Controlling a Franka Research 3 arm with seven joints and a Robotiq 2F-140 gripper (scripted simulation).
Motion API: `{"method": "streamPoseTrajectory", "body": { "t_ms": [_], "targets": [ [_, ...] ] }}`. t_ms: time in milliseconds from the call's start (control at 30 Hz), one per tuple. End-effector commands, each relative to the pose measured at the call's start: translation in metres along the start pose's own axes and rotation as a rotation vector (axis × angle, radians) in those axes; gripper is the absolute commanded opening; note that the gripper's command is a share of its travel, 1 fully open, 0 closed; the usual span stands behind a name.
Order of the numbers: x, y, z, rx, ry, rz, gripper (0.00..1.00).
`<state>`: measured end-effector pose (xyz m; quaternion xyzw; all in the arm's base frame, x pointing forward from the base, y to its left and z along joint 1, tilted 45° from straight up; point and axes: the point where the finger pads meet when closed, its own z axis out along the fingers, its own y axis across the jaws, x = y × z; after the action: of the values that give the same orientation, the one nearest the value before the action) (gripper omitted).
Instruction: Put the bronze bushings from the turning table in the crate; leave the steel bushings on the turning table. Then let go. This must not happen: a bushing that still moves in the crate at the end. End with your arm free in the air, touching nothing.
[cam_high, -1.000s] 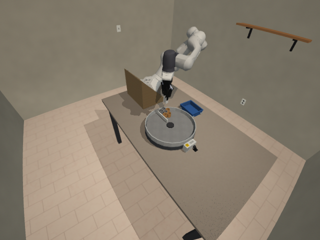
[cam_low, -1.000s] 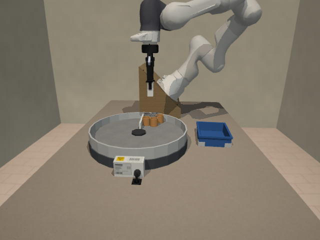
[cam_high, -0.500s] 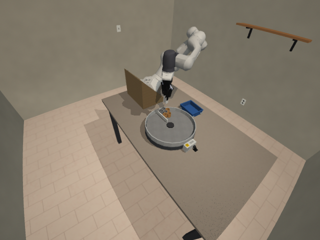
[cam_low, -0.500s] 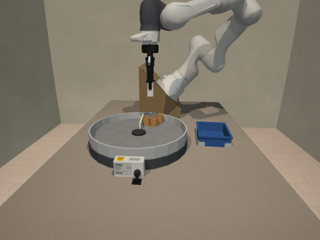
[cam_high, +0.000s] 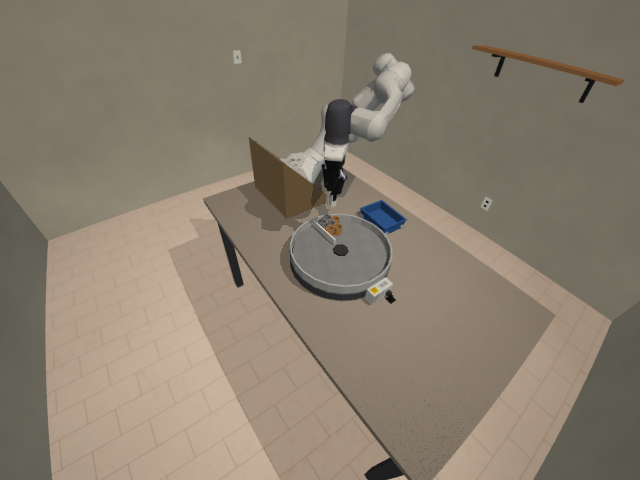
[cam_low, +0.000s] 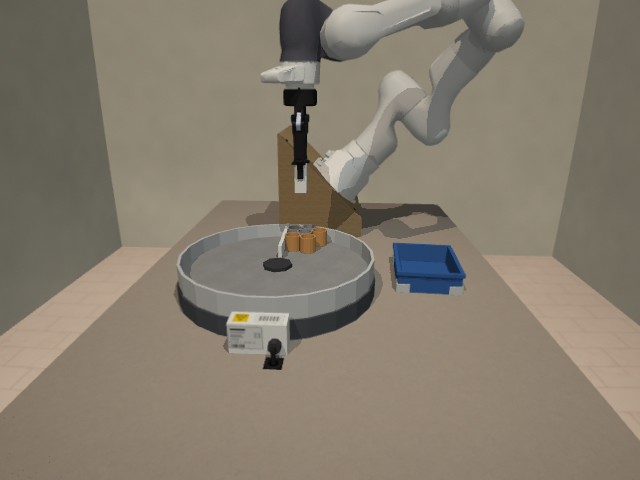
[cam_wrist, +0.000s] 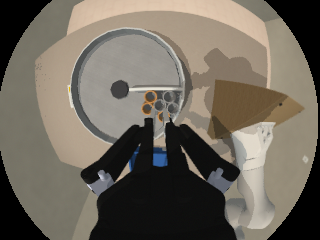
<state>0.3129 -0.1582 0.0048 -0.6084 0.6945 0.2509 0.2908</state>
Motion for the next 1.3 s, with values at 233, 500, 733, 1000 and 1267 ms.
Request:
{"method": "streamPoseTrajectory", "body": {
  "t_ms": [233, 500, 733, 1000, 1267],
  "targets": [
    [0.001, 0.000, 0.000, 0.001, 0.002, 0.006, 0.10],
    [0.001, 0.000, 0.000, 0.001, 0.002, 0.006, 0.10],
    [0.001, 0.000, 0.000, 0.001, 0.002, 0.006, 0.10],
    [0.001, 0.000, 0.001, 0.001, 0.002, 0.011, 0.28],
    [-0.005, -0.010, 0.022, 0.001, 0.002, 0.234, 0.28]
  ]
}}
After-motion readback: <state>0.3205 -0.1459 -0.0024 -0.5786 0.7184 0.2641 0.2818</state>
